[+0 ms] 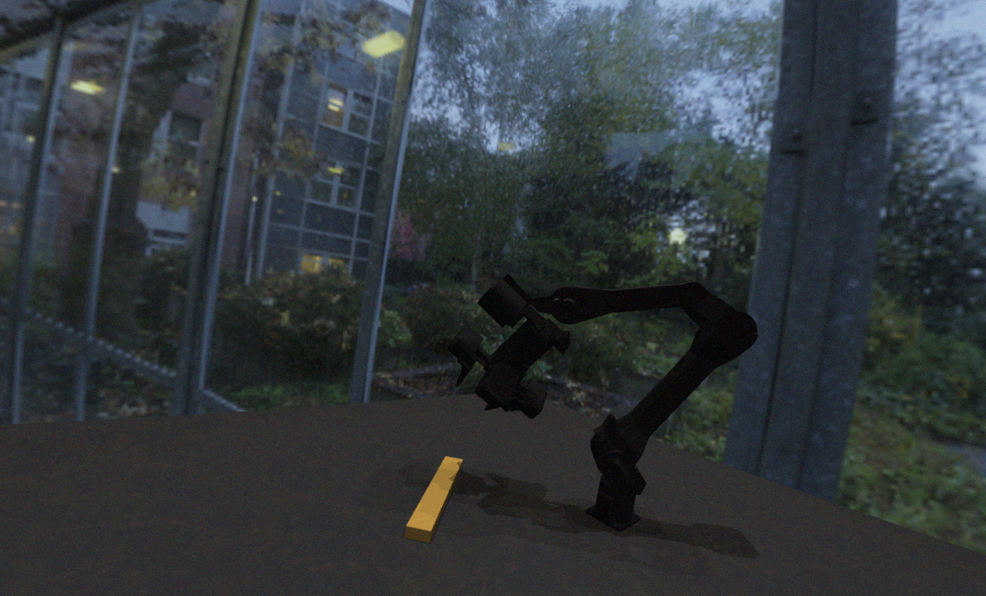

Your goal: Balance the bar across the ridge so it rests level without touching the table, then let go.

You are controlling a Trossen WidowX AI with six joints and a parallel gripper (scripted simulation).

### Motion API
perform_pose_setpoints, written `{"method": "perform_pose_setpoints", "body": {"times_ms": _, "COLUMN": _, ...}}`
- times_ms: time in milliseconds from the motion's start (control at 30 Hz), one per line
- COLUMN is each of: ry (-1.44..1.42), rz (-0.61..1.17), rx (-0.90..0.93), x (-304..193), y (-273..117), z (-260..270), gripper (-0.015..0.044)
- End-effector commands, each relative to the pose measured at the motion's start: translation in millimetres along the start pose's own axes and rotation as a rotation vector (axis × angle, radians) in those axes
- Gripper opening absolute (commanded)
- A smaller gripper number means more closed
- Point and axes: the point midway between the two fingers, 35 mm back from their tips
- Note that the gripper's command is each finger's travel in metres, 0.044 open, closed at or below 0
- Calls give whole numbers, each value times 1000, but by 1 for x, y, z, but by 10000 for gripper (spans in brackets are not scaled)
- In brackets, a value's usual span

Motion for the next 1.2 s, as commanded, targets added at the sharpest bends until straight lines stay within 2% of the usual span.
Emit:
{"method": "perform_pose_setpoints", "body": {"times_ms": 0, "ry": 11, "rz": -42, "rx": 43, "x": 8, "y": 3, "z": -3, "gripper": 315}}
{"method": "perform_pose_setpoints", "body": {"times_ms": 1167, "ry": -18, "rz": -389, "rx": 550, "x": 82, "y": 21, "z": -4, "gripper": 315}}
Point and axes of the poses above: the point midway between the two fingers, 35 mm back from their tips, its own y axis out along the fingers, its own z axis across the jaws, x = y × z, and after that the axes turned 5 degrees about y, right-handed
